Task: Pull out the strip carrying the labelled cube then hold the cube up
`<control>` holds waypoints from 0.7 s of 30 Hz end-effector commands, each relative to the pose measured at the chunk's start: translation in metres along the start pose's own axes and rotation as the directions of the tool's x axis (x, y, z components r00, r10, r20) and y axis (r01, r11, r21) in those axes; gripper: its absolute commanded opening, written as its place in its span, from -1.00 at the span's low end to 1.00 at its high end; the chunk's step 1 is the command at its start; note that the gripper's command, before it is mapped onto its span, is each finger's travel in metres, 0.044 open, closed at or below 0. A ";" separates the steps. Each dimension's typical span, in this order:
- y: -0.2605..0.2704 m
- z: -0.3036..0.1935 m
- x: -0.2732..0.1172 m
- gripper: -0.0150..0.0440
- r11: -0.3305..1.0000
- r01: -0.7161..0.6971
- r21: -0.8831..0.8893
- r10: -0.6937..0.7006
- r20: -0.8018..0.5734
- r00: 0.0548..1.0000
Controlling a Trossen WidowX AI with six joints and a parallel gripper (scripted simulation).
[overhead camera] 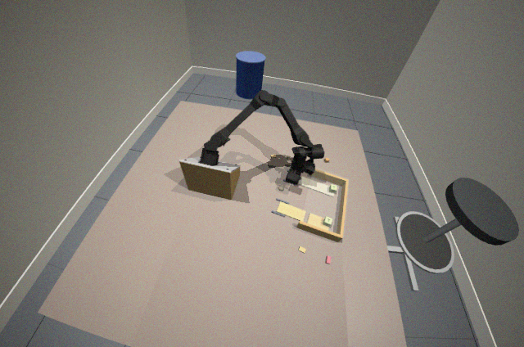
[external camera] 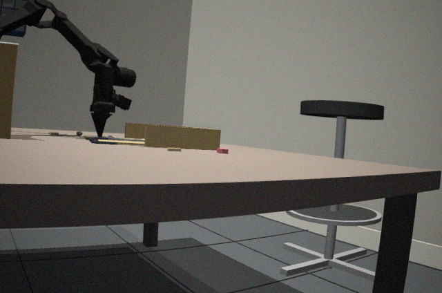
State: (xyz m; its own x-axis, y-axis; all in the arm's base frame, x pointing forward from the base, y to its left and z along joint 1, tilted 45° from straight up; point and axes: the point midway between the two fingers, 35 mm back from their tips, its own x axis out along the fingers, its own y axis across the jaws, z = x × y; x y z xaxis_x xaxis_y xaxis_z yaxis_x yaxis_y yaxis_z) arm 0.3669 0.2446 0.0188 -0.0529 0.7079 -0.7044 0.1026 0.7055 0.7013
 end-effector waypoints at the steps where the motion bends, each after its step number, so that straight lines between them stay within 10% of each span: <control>1: -0.001 0.000 0.002 -0.49 1.000 0.005 0.003 -0.005 0.001 1.000; 21: 0.001 0.004 0.004 -0.49 1.000 0.005 0.003 -0.005 0.001 1.000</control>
State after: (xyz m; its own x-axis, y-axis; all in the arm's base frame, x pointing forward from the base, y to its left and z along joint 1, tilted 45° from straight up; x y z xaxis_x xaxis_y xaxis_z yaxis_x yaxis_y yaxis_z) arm 0.3708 0.2455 0.0192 -0.0470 0.7092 -0.7035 0.1020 0.7040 0.7029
